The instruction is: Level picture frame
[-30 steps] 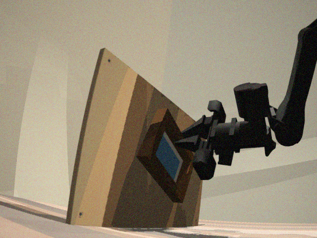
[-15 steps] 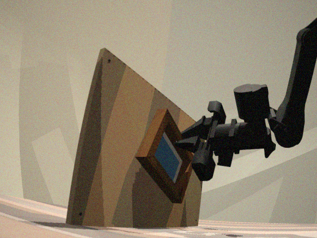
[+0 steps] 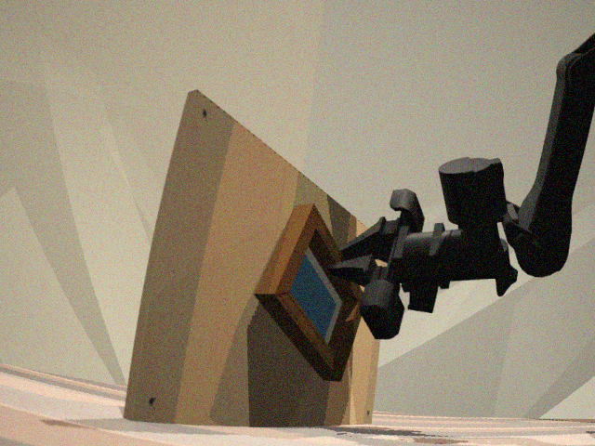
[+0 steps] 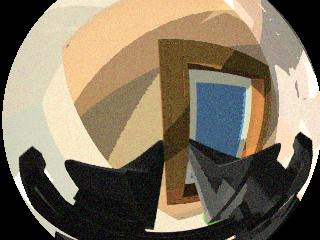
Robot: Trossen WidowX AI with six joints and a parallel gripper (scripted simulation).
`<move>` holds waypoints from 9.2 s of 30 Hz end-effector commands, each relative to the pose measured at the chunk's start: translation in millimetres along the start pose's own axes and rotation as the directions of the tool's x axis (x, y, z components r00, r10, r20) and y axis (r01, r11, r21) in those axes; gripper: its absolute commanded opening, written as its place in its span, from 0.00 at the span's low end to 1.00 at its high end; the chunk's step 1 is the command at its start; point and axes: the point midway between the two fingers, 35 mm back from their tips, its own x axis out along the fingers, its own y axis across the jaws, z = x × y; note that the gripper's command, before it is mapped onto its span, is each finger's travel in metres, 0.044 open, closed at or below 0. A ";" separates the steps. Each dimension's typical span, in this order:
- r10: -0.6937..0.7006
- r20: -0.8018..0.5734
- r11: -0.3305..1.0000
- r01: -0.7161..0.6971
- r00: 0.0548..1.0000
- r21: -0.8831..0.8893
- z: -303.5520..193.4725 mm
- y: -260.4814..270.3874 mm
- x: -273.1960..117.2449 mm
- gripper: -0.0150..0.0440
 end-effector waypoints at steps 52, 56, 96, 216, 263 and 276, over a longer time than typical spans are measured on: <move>0.001 0.001 0.956 -0.001 1.000 -0.294 -1.4 3.5 -0.3 0.25; 0.001 0.001 0.949 -0.001 1.000 -0.314 -1.5 3.8 -0.3 0.25; 0.006 0.001 0.906 -0.005 1.000 -0.424 -2.6 6.0 -0.4 0.69; 0.003 0.003 1.000 -0.003 1.000 0.001 -10.9 56.9 -121.4 0.69; 0.004 0.000 0.992 -0.004 1.000 -0.123 -7.5 0.5 -64.6 0.69; 0.004 -0.001 0.992 -0.004 1.000 -0.123 -0.9 0.4 -40.7 0.69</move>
